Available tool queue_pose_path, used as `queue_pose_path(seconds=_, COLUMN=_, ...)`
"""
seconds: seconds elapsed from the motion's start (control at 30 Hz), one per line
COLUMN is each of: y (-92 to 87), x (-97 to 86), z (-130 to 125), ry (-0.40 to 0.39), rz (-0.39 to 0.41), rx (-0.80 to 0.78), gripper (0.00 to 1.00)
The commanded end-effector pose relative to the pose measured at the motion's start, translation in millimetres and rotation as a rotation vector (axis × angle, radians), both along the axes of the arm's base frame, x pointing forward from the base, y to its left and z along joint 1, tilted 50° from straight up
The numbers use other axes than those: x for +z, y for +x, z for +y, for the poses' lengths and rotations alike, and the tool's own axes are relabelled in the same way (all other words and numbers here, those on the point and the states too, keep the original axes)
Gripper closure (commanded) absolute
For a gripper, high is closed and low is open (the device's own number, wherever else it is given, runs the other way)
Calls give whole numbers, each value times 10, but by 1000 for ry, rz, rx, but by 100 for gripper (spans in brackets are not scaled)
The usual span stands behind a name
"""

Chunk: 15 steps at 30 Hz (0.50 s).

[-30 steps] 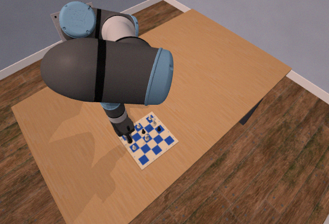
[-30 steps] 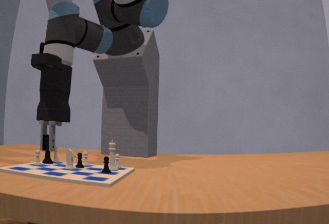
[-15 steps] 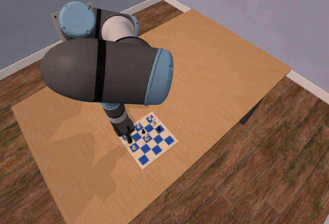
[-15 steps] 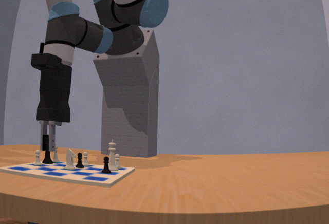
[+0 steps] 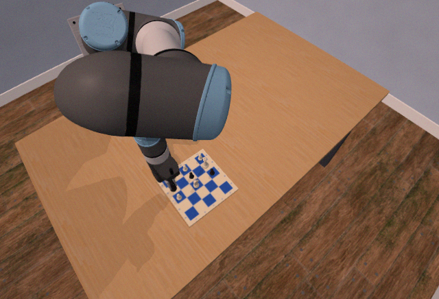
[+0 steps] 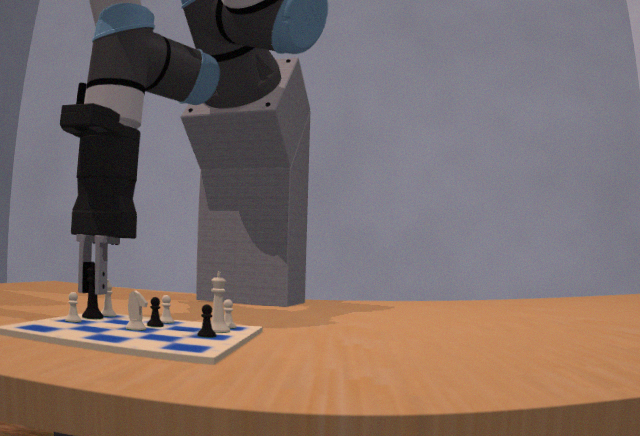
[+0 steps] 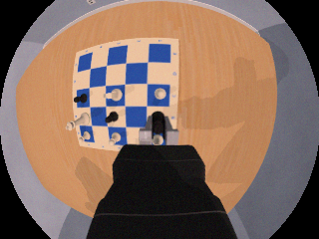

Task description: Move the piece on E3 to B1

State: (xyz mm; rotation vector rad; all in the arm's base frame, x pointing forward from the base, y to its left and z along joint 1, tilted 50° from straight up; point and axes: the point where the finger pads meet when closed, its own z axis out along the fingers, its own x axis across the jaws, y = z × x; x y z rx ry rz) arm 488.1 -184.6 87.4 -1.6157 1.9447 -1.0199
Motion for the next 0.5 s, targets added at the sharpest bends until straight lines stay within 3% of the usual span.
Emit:
queue_pose_path(seconds=0.0, y=14, x=12, z=-8, ry=-3, rz=-3, rx=1, gripper=100)
queue_pose_path(seconds=0.13, y=14, x=12, z=-8, ry=-3, rz=-3, rx=1, gripper=100)
queue_pose_path(seconds=0.17, y=14, x=12, z=-8, ry=-3, rz=-3, rx=1, gripper=84)
queue_pose_path(seconds=0.3, y=14, x=12, z=-8, ry=-3, rz=-3, rx=1, gripper=84)
queue_pose_path(seconds=0.33, y=14, x=12, z=-8, ry=-3, rz=-3, rx=1, gripper=68)
queue_pose_path(seconds=0.4, y=14, x=12, z=-8, ry=-3, rz=-3, rx=1, gripper=68)
queue_pose_path(seconds=0.43, y=14, x=12, z=-8, ry=-3, rz=-3, rx=1, gripper=52)
queue_pose_path(seconds=0.47, y=14, x=12, z=-8, ry=-3, rz=-3, rx=1, gripper=52)
